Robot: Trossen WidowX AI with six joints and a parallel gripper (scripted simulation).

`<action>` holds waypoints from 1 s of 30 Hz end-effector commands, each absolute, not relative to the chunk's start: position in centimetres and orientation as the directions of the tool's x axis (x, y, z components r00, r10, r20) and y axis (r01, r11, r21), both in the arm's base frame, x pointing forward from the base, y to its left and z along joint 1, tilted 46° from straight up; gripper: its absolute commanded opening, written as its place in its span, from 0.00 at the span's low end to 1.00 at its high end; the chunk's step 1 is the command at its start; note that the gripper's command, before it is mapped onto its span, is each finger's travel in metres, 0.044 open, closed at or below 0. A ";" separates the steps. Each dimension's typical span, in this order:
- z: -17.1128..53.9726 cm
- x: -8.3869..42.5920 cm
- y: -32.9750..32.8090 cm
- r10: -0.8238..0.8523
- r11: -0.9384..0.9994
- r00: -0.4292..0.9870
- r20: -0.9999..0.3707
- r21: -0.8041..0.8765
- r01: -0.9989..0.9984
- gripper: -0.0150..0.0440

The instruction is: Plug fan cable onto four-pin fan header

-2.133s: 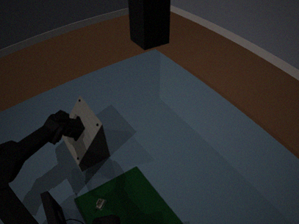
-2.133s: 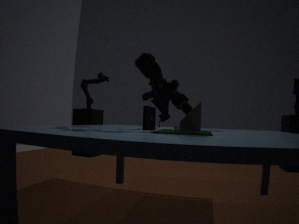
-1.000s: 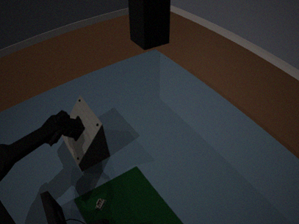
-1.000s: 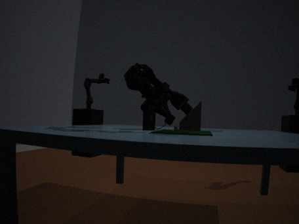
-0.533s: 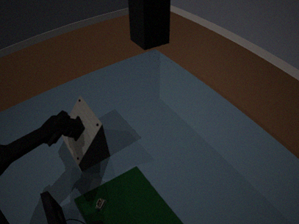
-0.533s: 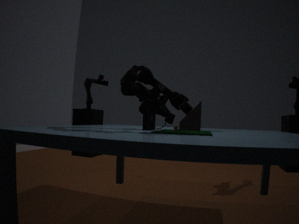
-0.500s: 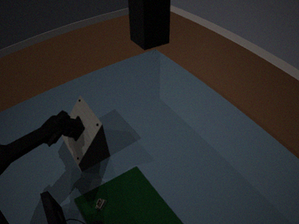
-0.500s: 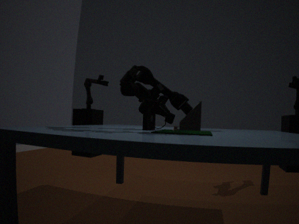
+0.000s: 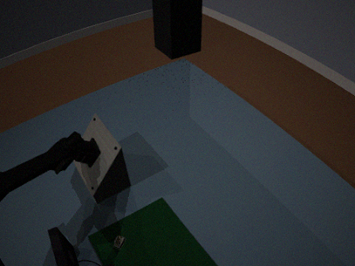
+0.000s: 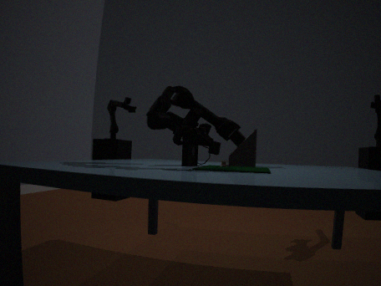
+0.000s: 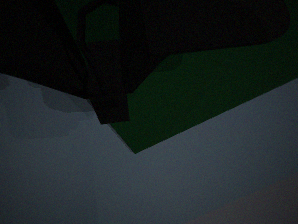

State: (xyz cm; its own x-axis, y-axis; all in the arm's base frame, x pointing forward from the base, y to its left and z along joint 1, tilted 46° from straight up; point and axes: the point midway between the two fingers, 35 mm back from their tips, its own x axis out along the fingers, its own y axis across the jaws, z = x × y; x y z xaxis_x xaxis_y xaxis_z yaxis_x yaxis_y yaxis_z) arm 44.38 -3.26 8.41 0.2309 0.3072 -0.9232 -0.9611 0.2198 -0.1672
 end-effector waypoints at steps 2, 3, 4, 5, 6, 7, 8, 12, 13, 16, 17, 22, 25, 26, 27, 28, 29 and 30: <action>9.2 44.4 -3.4 0.362 0.210 0.269 -0.893 -0.203 -0.956 0.25; 9.3 44.4 -3.4 0.372 0.208 0.275 -0.887 -0.209 -0.956 0.25; 9.4 44.4 -3.5 0.382 0.207 0.281 -0.880 -0.215 -0.954 0.25; 9.5 44.4 -3.5 0.392 0.205 0.287 -0.874 -0.221 -0.953 0.25; 9.6 44.4 -3.6 0.402 0.204 0.294 -0.867 -0.228 -0.952 0.25; 9.7 44.4 -3.6 0.411 0.203 0.300 -0.861 -0.235 -0.951 0.25; 9.8 44.4 -3.7 0.421 0.201 0.306 -0.854 -0.241 -0.949 0.25; 10.3 44.4 -3.8 0.457 0.197 0.332 -0.825 -0.270 -0.943 0.25; 10.4 44.4 -3.9 0.466 0.196 0.338 -0.818 -0.277 -0.941 0.25; 10.8 44.3 -4.0 0.492 0.193 0.357 -0.794 -0.300 -0.934 0.25; 10.9 44.3 -4.1 0.500 0.192 0.363 -0.786 -0.308 -0.932 0.25; 11.4 44.3 -4.3 0.528 0.190 0.384 -0.757 -0.336 -0.923 0.25; 11.3 44.3 -4.2 0.524 0.191 0.380 -0.762 -0.330 -0.925 0.25; 11.3 44.3 -4.1 0.518 0.193 0.376 -0.768 -0.323 -0.927 0.25; 11.2 44.3 -4.0 0.515 0.194 0.372 -0.772 -0.318 -0.928 0.25; 11.2 44.3 -4.0 0.513 0.194 0.371 -0.774 -0.317 -0.928 0.25; 11.2 44.3 -4.0 0.513 0.194 0.371 -0.774 -0.317 -0.928 0.25; 11.2 44.3 -4.0 0.513 0.194 0.371 -0.774 -0.317 -0.928 0.25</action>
State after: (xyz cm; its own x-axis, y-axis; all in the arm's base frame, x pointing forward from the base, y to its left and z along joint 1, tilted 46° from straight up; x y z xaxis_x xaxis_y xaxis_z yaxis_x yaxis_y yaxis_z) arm 44.27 -4.19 11.07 0.3736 0.5177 -0.7697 -0.9275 0.1945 -0.3193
